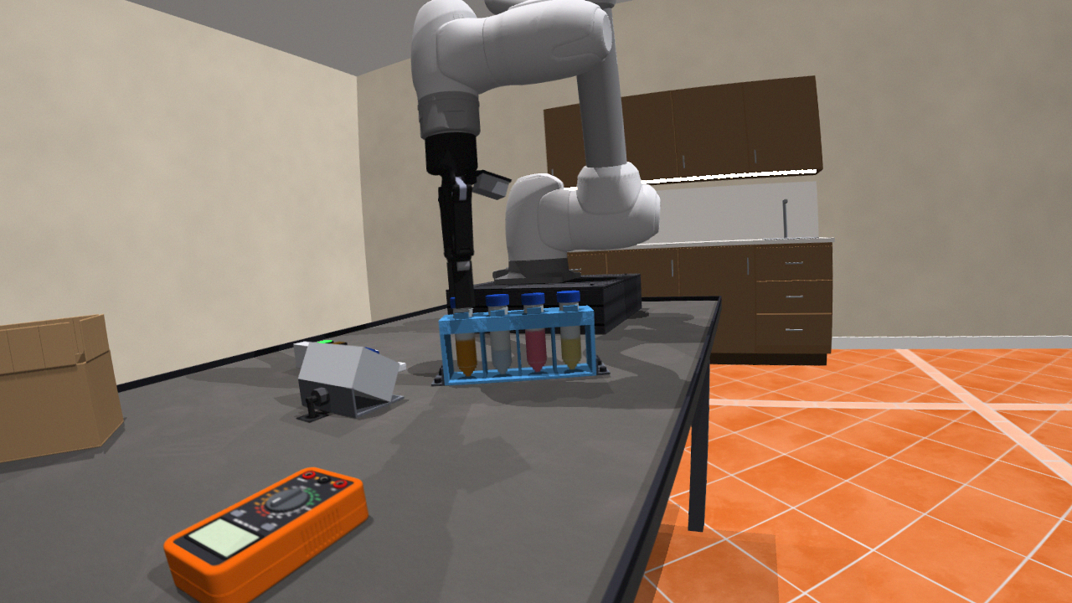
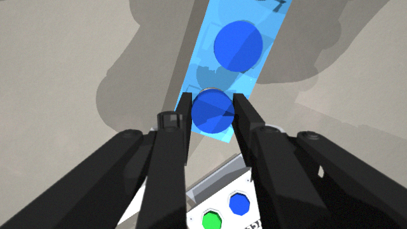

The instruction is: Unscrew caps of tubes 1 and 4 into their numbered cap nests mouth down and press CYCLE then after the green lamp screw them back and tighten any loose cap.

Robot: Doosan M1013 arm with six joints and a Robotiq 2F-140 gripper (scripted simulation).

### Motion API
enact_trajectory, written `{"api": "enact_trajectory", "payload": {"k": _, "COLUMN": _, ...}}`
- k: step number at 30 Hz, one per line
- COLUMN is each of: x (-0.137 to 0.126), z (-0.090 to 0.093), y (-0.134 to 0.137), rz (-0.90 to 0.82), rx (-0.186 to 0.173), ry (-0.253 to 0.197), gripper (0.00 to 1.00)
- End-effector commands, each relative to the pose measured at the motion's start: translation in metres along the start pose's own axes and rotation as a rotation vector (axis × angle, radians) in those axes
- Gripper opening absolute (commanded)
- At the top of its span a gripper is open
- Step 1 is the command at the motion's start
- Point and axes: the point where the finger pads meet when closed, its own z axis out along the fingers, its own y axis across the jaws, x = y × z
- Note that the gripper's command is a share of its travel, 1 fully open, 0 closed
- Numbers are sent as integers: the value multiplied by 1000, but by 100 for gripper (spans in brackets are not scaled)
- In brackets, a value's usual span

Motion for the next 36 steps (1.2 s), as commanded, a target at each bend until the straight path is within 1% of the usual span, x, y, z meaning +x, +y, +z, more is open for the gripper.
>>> {"api": "enact_trajectory", "payload": {"k": 1, "x": 0, "z": -1, "y": 1, "rz": 152, "rx": 2, "ry": -6, "gripper": 30}}
{"api": "enact_trajectory", "payload": {"k": 12, "x": 0, "z": 0, "y": 1, "rz": 702, "rx": 0, "ry": -7, "gripper": 30}}
{"api": "enact_trajectory", "payload": {"k": 14, "x": 0, "z": 0, "y": 1, "rz": 702, "rx": 0, "ry": -7, "gripper": 30}}
{"api": "enact_trajectory", "payload": {"k": 17, "x": 0, "z": 0, "y": 1, "rz": 849, "rx": 0, "ry": -7, "gripper": 30}}
{"api": "enact_trajectory", "payload": {"k": 21, "x": 0, "z": 0, "y": 1, "rz": 849, "rx": 0, "ry": -7, "gripper": 30}}
{"api": "enact_trajectory", "payload": {"k": 22, "x": 0, "z": 0, "y": 1, "rz": 849, "rx": 0, "ry": -7, "gripper": 41}}
{"api": "enact_trajectory", "payload": {"k": 34, "x": 0, "z": 0, "y": 0, "rz": 849, "rx": 0, "ry": -7, "gripper": 41}}
{"api": "enact_trajectory", "payload": {"k": 36, "x": 0, "z": 0, "y": 1, "rz": 682, "rx": 0, "ry": -7, "gripper": 41}}
